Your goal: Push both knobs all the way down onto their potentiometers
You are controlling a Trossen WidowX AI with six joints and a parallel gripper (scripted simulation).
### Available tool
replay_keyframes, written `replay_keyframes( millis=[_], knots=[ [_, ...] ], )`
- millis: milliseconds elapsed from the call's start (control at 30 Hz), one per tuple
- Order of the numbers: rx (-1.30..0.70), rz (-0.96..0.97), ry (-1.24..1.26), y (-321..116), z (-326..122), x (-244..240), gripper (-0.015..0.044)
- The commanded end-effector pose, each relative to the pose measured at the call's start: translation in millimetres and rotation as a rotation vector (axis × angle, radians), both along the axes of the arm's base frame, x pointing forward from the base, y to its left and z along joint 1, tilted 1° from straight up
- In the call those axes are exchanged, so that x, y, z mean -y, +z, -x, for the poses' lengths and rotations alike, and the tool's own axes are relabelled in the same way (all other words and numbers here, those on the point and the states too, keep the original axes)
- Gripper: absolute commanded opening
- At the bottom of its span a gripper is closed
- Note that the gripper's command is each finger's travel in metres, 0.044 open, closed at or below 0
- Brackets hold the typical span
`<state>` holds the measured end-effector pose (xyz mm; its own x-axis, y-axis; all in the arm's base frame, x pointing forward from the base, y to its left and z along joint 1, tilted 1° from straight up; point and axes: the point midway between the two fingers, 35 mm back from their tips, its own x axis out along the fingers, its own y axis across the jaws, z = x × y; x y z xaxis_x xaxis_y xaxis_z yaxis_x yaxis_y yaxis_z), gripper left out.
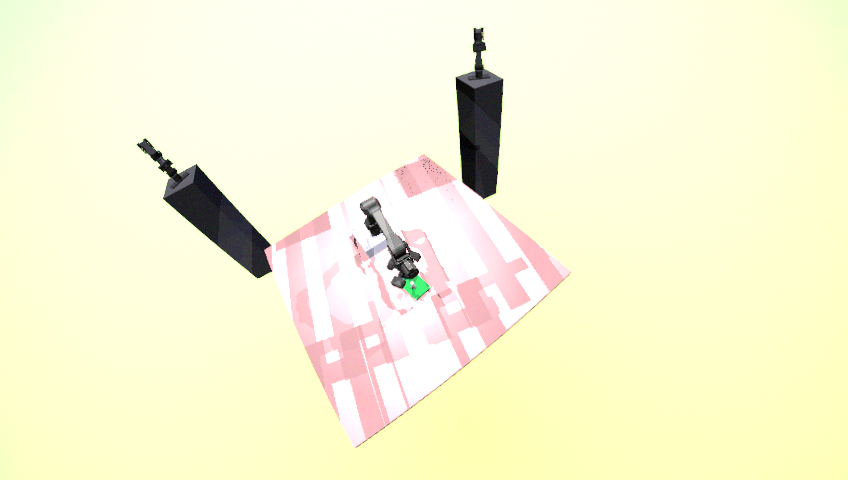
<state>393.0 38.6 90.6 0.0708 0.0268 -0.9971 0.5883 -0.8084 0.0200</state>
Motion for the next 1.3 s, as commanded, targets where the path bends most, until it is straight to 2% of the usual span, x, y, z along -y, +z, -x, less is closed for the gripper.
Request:
replay_keyframes(
  millis=[0, 233, 1267],
  knots=[
    [-0.014, -0.004, -0.161, -1.0, -2.3, -0.3, 0.0000],
    [-0.024, -0.014, -0.351, 0.0, -5.2, -1.4, 0.0000],
    [-0.024, -0.014, -0.351, -39.9, -7.4, -2.2, 0.0000]
  ],
)
